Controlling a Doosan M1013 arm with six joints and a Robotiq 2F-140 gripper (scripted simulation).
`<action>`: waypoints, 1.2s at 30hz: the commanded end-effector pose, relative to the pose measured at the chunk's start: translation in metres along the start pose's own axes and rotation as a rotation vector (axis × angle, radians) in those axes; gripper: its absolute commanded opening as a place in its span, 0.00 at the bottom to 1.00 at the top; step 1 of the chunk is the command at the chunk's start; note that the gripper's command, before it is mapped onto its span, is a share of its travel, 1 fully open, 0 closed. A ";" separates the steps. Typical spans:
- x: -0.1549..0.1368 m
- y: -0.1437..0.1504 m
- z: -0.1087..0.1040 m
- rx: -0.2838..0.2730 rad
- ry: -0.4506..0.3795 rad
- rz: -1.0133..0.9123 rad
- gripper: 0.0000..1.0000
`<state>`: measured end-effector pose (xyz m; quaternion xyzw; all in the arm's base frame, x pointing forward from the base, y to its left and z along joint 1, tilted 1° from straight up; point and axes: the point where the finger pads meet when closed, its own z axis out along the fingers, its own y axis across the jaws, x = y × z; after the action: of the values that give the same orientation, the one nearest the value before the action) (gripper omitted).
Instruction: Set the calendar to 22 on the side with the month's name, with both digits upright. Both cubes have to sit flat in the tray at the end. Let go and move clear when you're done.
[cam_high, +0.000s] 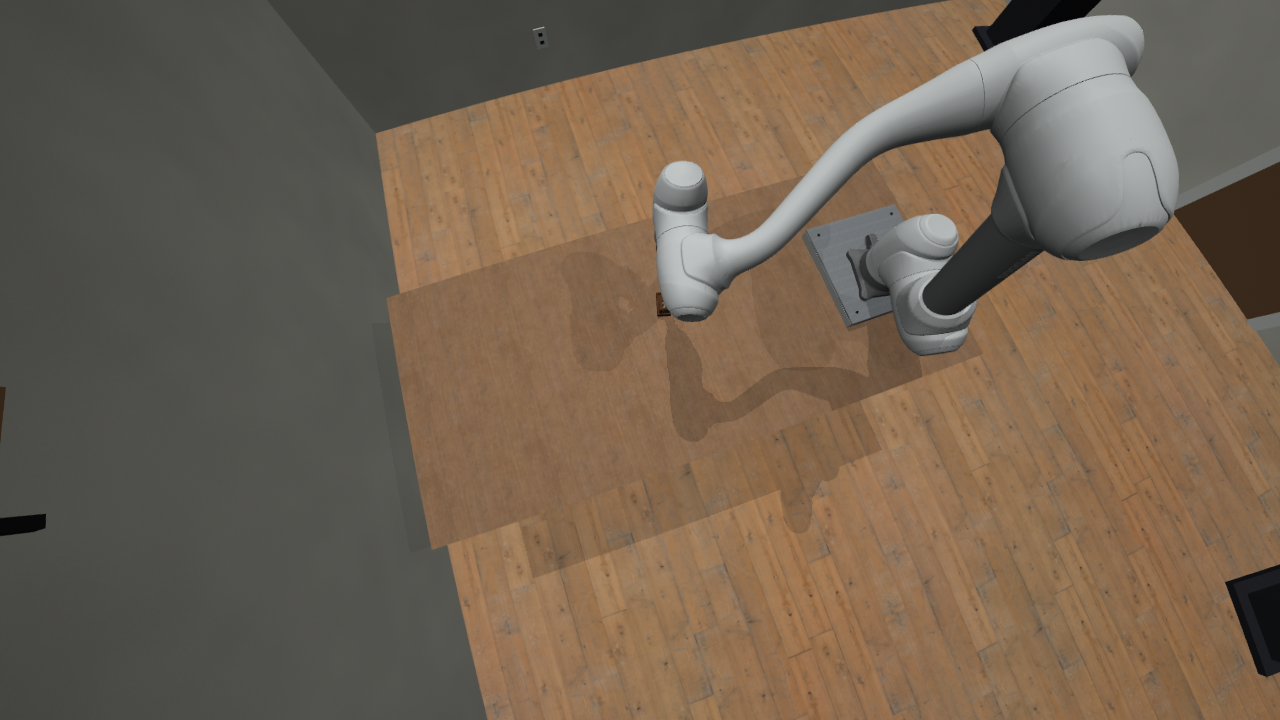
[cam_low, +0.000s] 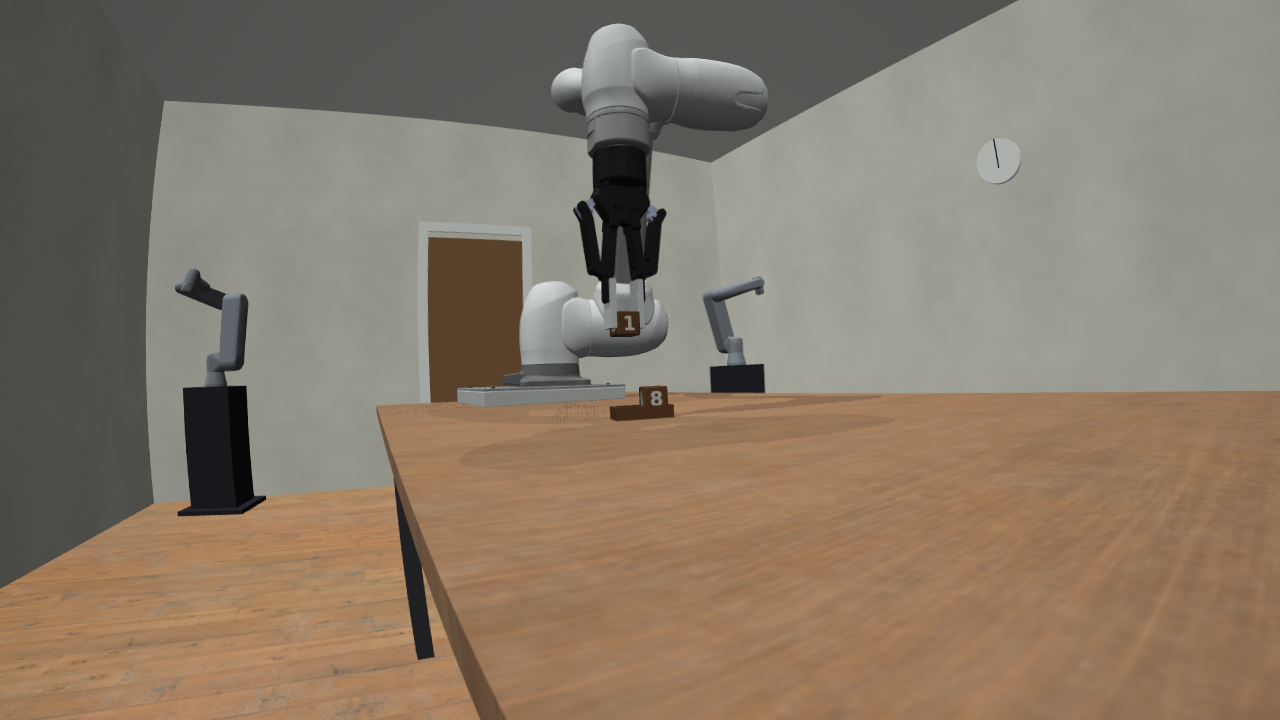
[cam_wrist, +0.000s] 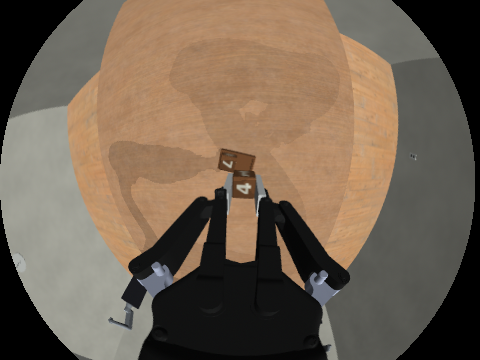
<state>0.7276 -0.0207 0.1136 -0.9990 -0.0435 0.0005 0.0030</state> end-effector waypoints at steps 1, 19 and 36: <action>0.000 0.000 0.000 0.009 0.002 -0.174 0.25; 0.000 0.000 0.000 0.008 0.004 -0.692 0.25; 0.000 0.000 0.000 0.007 0.006 -1.206 0.25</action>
<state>0.7277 -0.0204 0.1138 -0.8357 -0.5492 -0.0012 0.0029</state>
